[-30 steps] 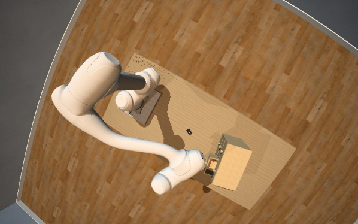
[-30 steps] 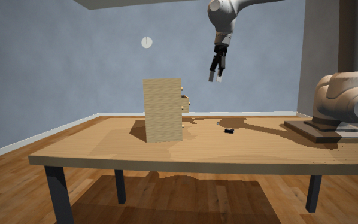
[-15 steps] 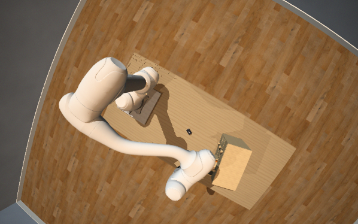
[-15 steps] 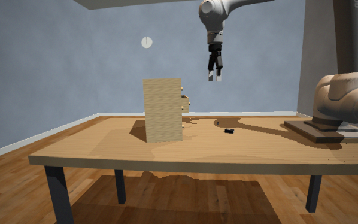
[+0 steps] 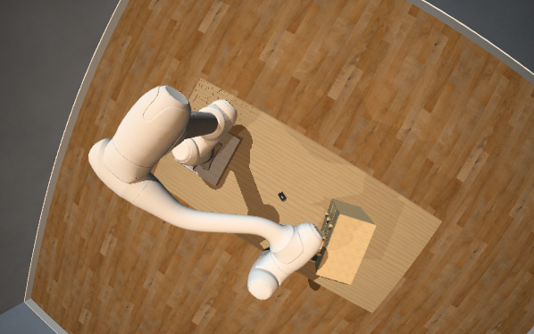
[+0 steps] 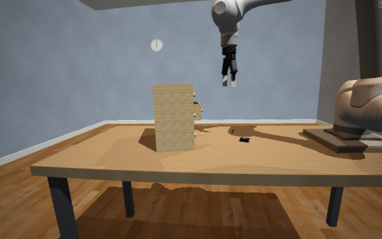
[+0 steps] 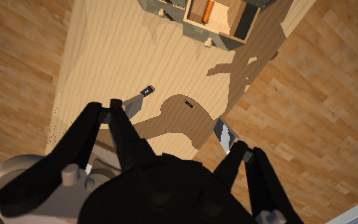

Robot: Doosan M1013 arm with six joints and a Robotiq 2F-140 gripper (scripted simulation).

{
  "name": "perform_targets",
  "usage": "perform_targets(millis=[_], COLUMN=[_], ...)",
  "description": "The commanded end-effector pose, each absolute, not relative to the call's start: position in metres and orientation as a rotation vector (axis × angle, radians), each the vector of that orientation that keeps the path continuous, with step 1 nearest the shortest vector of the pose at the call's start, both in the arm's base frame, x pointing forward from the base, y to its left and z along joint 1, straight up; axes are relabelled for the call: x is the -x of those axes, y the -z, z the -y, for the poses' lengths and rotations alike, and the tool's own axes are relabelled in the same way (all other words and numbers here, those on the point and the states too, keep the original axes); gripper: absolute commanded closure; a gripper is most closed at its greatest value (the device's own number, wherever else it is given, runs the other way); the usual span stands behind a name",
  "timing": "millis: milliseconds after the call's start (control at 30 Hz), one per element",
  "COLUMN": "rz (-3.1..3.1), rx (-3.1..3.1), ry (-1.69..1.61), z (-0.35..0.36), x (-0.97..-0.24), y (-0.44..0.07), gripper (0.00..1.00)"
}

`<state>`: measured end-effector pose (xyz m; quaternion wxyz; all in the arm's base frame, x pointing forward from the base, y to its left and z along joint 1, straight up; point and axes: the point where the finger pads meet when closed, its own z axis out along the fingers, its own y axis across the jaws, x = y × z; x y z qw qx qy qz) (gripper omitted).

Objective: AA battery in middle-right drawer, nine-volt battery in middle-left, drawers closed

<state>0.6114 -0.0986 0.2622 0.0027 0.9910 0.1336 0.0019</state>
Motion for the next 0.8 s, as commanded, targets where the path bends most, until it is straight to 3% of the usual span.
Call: perform_targets(millis=[0,233,767], rz=[-0.417,-0.416,-0.418], rx=[-3.107,-3.107,-3.115], ry=[0.0,0.0,-0.117], z=[0.103,0.146,0.145], x=[-0.606,-0.534,-0.539], y=[-0.261,-0.252,-0.246], gripper=[0.0,0.0,0.0])
